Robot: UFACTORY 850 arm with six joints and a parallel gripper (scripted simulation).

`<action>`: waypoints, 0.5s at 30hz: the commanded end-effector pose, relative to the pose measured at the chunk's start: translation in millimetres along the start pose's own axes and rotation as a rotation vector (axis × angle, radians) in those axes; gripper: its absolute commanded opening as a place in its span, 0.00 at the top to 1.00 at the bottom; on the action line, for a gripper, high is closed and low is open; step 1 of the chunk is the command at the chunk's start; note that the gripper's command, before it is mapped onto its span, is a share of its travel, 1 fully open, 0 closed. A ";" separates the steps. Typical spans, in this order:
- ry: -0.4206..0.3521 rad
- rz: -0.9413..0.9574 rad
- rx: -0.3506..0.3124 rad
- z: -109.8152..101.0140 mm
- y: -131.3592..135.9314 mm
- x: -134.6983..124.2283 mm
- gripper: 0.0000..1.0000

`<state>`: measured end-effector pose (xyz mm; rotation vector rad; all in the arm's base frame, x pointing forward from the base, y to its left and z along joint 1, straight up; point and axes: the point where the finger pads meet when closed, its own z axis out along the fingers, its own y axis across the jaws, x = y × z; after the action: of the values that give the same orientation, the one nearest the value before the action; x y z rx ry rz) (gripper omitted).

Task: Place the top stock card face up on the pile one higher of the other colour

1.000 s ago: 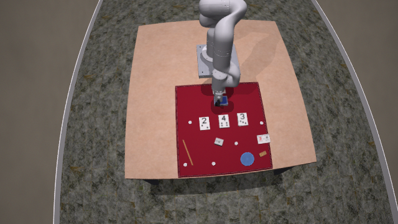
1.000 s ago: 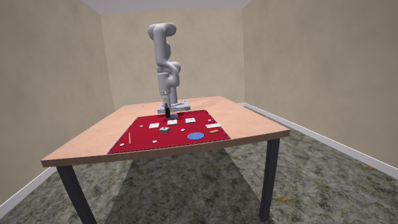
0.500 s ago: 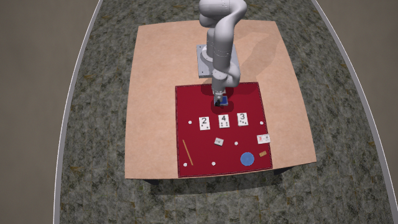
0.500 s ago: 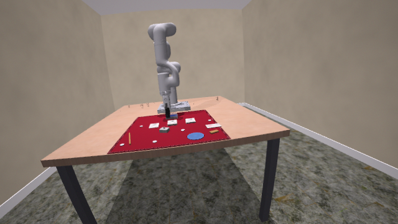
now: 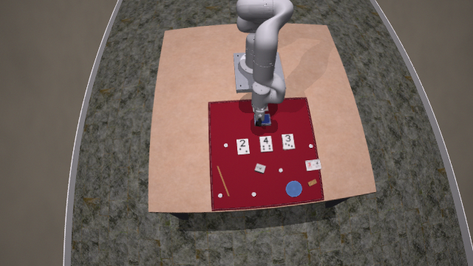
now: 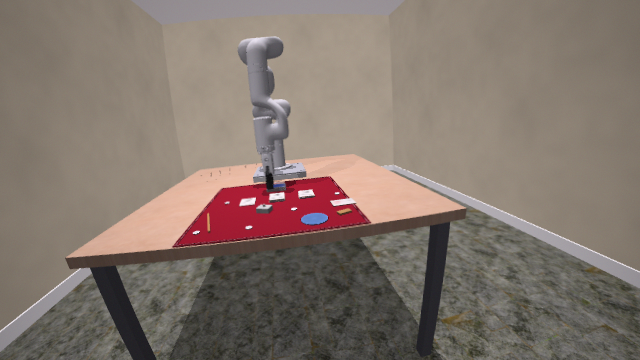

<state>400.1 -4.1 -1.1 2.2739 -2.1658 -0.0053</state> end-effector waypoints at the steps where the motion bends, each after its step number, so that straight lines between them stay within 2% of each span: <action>1: 0.000 0.000 0.002 -1.7 -0.9 0.1 0.37; 8: 0.000 0.000 0.002 -5.6 -0.9 0.1 0.37; 15: 0.000 0.000 0.002 -21.2 -0.8 0.1 0.37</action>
<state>399.9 -4.2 12.0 2.2739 -2.1660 -0.0063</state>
